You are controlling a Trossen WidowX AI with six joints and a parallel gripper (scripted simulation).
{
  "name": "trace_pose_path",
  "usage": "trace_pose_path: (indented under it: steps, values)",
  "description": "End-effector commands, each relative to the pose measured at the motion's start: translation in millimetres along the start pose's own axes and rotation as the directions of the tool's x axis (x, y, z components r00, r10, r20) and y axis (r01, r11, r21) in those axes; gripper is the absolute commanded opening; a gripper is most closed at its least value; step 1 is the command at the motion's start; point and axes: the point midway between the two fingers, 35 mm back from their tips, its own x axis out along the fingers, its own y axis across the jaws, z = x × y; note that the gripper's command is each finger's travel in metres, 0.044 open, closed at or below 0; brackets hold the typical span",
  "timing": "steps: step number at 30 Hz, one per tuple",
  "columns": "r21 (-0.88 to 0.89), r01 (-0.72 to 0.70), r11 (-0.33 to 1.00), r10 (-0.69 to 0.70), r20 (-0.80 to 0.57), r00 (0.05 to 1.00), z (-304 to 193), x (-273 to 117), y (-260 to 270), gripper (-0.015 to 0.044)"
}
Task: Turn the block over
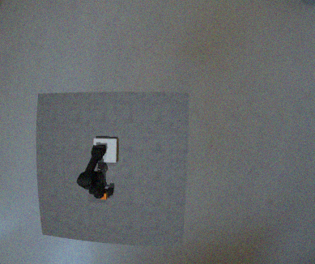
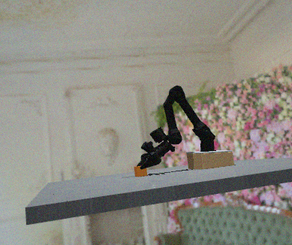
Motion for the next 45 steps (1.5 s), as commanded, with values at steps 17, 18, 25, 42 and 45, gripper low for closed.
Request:
trace_pose_path:
  steps: [17, 18, 25, 42, 45]
  values:
    - [0.003, -0.001, 1.0, 0.002, -0.455, 0.891, 52, -53, 0, 0.044]
    - [0.003, -0.001, 1.0, 0.002, -0.455, 0.891, 52, -53, 0, 0.044]
    - [0.003, -0.001, 1.0, 0.002, -0.455, 0.891, 52, -53, 0, 0.044]
    - [0.003, 0.001, 1.0, 0.002, -0.747, 0.665, 82, -32, 0, 0.044]
    - [0.003, 0.0, 1.0, 0.002, -0.808, 0.589, 88, -32, 1, 0.044]
